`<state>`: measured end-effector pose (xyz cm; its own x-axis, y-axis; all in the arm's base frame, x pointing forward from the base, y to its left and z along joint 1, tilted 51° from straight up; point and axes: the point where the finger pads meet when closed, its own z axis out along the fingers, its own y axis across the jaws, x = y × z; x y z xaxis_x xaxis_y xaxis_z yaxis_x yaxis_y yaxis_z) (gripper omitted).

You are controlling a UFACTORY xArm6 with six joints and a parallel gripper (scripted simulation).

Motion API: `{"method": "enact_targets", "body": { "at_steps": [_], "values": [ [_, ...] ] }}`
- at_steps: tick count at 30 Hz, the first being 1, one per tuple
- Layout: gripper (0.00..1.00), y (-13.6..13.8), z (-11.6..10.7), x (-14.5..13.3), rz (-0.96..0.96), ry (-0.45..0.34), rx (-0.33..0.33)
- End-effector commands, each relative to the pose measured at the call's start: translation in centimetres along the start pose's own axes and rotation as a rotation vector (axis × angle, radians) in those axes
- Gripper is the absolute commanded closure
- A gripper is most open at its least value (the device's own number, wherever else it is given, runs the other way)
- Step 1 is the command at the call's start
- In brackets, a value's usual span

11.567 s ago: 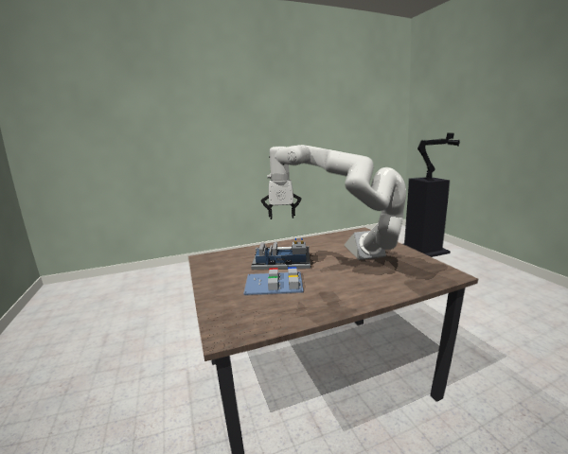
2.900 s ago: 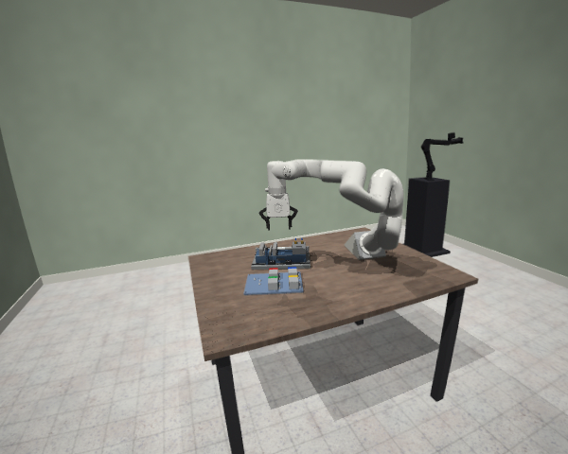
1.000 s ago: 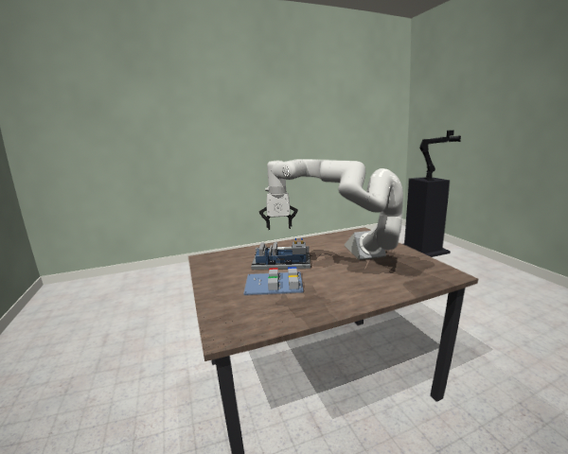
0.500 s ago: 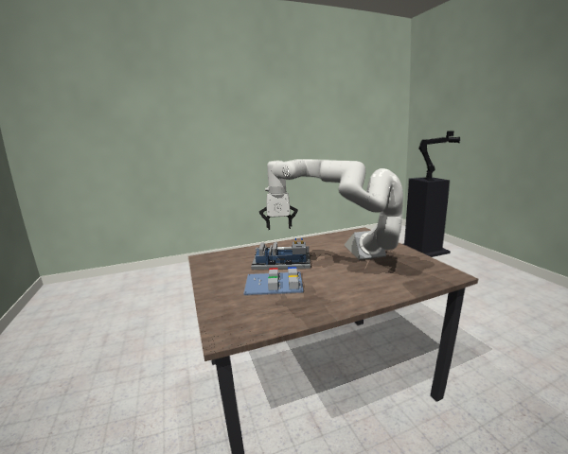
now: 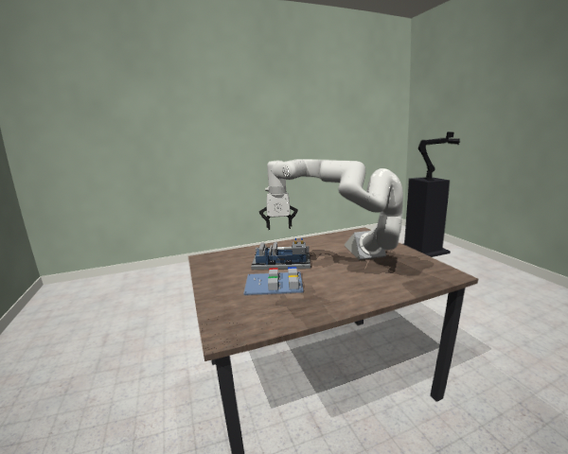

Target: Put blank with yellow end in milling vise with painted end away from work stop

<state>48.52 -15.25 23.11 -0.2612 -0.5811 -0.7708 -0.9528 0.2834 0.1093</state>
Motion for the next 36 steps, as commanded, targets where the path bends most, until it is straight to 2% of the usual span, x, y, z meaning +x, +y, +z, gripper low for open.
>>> {"method": "enact_targets", "body": {
  "at_steps": [1,28,36],
  "values": [
    [0.0,0.0,-0.2,0.0,-0.001,0.001,0.003],
    [0.0,0.0,-0.2,0.0,-0.001,0.001,0.003],
    [0.0,0.0,4.6,0.4,-0.001,0.001,0.003]
  ]
}}
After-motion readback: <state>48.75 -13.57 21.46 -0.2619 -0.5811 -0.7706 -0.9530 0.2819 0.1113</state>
